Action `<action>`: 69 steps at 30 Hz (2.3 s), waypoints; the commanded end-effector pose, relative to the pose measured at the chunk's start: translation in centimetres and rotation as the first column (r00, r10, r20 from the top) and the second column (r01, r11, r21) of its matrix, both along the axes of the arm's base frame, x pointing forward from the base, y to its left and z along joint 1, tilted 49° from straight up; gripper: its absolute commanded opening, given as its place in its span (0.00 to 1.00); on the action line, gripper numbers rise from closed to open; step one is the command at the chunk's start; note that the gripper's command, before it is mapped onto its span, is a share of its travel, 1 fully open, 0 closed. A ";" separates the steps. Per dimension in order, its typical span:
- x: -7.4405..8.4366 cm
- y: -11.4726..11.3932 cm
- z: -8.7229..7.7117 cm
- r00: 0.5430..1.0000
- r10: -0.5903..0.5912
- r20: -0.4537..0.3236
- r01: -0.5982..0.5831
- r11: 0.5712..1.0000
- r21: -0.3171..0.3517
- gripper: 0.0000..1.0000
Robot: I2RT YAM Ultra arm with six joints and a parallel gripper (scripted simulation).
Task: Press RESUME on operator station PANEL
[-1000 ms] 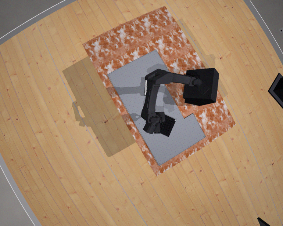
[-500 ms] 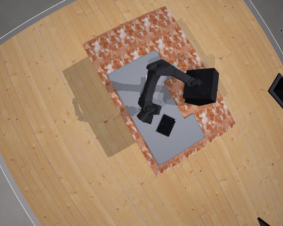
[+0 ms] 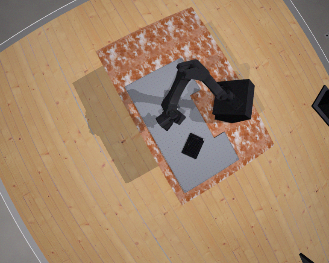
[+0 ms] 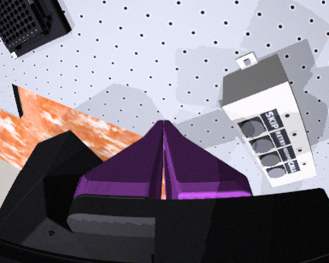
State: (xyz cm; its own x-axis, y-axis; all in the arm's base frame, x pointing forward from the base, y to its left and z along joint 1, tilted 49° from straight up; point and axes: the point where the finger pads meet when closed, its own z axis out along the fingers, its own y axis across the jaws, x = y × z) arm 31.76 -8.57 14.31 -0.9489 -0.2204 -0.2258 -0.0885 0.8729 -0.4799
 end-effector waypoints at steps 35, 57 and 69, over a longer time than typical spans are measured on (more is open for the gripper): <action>-9.4 -11.0 2.6 0.573 -0.626 0.529 0.498 0.779 0.382 0.00; -8.7 -11.7 1.1 0.595 -0.627 0.503 0.503 0.778 0.376 0.00; -8.0 -12.6 -0.3 0.597 -0.629 0.498 0.505 0.777 0.376 0.00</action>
State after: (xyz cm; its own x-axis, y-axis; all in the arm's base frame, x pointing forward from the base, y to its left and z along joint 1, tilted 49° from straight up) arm 23.50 -20.70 14.46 -0.5442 0.4263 -0.7225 0.6873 0.7205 -0.0926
